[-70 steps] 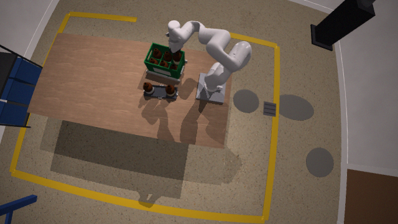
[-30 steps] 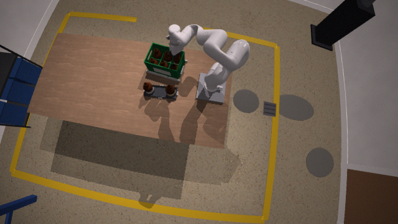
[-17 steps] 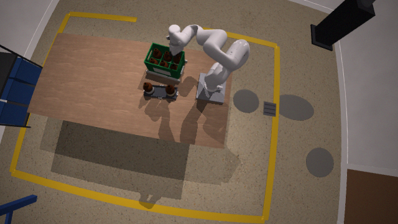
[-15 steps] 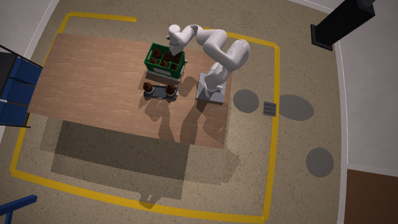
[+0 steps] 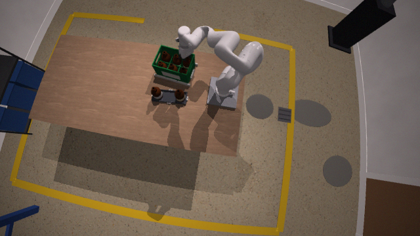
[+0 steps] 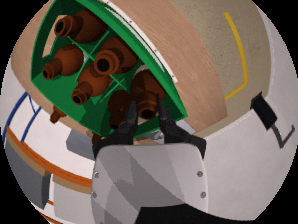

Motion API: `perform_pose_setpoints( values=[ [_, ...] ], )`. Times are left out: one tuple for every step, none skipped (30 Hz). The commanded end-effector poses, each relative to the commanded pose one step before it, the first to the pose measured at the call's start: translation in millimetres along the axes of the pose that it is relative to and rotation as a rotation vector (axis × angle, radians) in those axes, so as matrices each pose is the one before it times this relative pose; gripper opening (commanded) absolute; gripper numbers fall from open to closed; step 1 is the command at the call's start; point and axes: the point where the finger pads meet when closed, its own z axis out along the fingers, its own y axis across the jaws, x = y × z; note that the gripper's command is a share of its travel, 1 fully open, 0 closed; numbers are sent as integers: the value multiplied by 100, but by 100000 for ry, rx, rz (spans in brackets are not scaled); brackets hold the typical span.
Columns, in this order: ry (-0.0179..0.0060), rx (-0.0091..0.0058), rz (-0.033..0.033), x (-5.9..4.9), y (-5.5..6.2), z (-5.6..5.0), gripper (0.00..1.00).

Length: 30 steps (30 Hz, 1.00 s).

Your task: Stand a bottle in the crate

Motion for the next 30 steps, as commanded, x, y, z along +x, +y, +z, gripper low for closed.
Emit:
perform_pose_setpoints(
  values=[
    [363, 123, -1, 111, -37, -111, 0],
    [0, 0, 0, 0, 0, 12, 0],
    [0, 0, 0, 0, 1, 14, 0],
    [0, 0, 0, 0, 1, 16, 0],
    [0, 0, 0, 0, 1, 18, 0],
    [0, 0, 0, 0, 1, 20, 0],
    [0, 0, 0, 0, 1, 22, 0],
    [0, 0, 0, 0, 1, 24, 0],
    [0, 0, 0, 0, 1, 26, 0],
    [0, 0, 0, 0, 1, 28, 0],
    [0, 0, 0, 0, 1, 30, 0],
    [0, 0, 0, 0, 1, 32, 0],
    [0, 0, 0, 0, 1, 34, 0],
    [0, 0, 0, 0, 2, 36, 0],
    [0, 0, 0, 0, 2, 37, 0],
    [0, 0, 0, 0, 0, 0, 0],
    [0, 0, 0, 0, 0, 0, 0],
    [0, 0, 0, 0, 2, 39, 0],
    [0, 0, 0, 0, 2, 41, 0],
    [0, 0, 0, 0, 2, 42, 0],
    [0, 0, 0, 0, 2, 43, 0],
    [0, 0, 0, 0, 2, 44, 0],
    [0, 0, 0, 0, 2, 46, 0],
    [0, 0, 0, 0, 2, 46, 0],
    [0, 0, 0, 0, 2, 47, 0],
    [0, 0, 0, 0, 2, 48, 0],
    [0, 0, 0, 0, 2, 48, 0],
    [0, 0, 0, 0, 2, 49, 0],
    [0, 0, 0, 0, 2, 49, 0],
    [0, 0, 0, 1, -1, 48, 0]
  ],
)
